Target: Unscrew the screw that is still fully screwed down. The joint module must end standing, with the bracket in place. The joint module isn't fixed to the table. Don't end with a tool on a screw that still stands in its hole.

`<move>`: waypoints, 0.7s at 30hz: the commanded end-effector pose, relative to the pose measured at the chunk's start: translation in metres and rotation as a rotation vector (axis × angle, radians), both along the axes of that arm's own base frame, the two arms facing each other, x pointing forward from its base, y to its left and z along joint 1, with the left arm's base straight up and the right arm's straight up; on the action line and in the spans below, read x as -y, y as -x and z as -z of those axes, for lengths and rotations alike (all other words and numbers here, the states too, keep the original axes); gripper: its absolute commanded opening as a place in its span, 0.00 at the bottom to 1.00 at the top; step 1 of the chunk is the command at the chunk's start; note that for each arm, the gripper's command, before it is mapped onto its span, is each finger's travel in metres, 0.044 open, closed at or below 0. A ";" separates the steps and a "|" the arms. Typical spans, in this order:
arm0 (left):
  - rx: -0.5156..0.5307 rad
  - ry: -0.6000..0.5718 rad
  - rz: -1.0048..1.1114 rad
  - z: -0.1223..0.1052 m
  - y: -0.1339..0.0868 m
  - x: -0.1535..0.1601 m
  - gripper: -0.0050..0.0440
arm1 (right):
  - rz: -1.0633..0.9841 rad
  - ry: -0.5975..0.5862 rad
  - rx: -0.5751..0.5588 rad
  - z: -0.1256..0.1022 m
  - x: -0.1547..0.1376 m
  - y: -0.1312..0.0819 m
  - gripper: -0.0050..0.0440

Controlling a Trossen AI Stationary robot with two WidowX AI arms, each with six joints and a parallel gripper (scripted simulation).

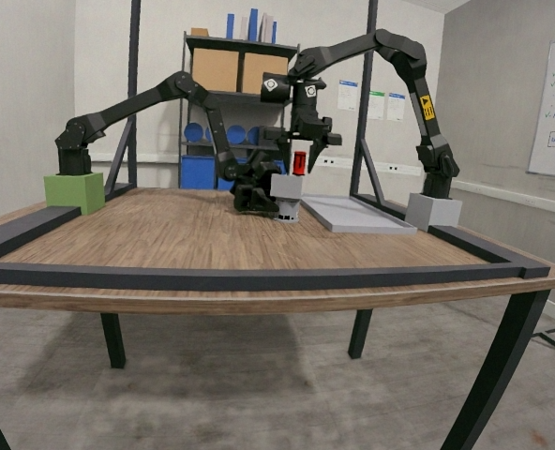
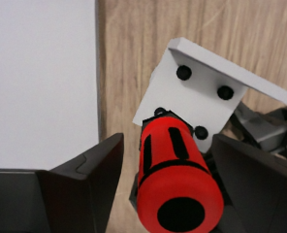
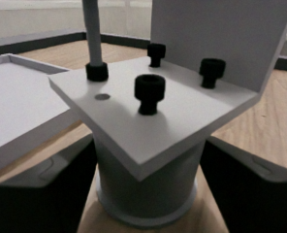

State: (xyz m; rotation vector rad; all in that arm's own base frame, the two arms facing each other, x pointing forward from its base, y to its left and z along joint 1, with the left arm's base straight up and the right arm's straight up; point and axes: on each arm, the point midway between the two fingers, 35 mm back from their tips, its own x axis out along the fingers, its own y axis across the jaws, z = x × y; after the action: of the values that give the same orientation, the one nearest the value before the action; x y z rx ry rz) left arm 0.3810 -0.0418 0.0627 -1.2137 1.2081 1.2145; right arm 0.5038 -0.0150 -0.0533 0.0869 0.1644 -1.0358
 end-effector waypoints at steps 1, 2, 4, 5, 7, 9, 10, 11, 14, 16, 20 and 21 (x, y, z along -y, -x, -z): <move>0.026 0.000 0.194 -0.007 -0.003 0.001 0.61 | 0.006 -0.007 0.035 -0.014 0.001 -0.007 0.60; 0.025 -0.001 0.239 -0.007 -0.003 0.001 0.61 | 0.006 -0.007 0.035 -0.014 0.001 -0.007 0.60; 0.023 -0.001 0.285 -0.007 -0.003 0.001 0.61 | 0.006 -0.007 0.035 -0.014 0.001 -0.007 0.60; 0.023 -0.001 0.285 -0.007 -0.003 0.001 0.61 | 0.006 -0.007 0.035 -0.014 0.001 -0.007 0.60; 0.021 -0.003 0.426 -0.007 -0.003 0.001 0.61 | 0.006 -0.007 0.035 -0.014 0.001 -0.007 0.60; 0.023 -0.004 0.516 -0.007 -0.003 0.001 0.61 | 0.006 -0.007 0.035 -0.014 0.001 -0.007 0.60; 0.023 -0.004 0.561 -0.007 -0.003 0.001 0.61 | 0.006 -0.007 0.035 -0.014 0.001 -0.007 0.60; 0.024 -0.005 0.606 -0.007 -0.003 0.001 0.61 | 0.006 -0.007 0.035 -0.014 0.001 -0.007 0.60; 0.025 -0.006 0.741 -0.007 -0.003 0.001 0.61 | 0.006 -0.007 0.035 -0.014 0.001 -0.007 0.60; 0.026 -0.007 0.831 -0.007 -0.003 0.001 0.61 | 0.006 -0.007 0.035 -0.014 0.001 -0.007 0.60; 0.021 -0.008 0.986 -0.007 -0.003 0.001 0.61 | 0.006 -0.007 0.035 -0.014 0.001 -0.007 0.60; 0.021 -0.008 0.986 -0.007 -0.003 0.001 0.61 | 0.006 -0.007 0.035 -0.014 0.001 -0.007 0.60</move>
State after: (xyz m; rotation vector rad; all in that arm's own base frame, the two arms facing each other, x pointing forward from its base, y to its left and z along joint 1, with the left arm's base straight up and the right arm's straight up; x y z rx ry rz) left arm 0.3810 -0.0418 0.0626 -0.5380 1.5047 0.5373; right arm 0.5038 -0.0150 -0.0533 0.0869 0.1644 -1.0358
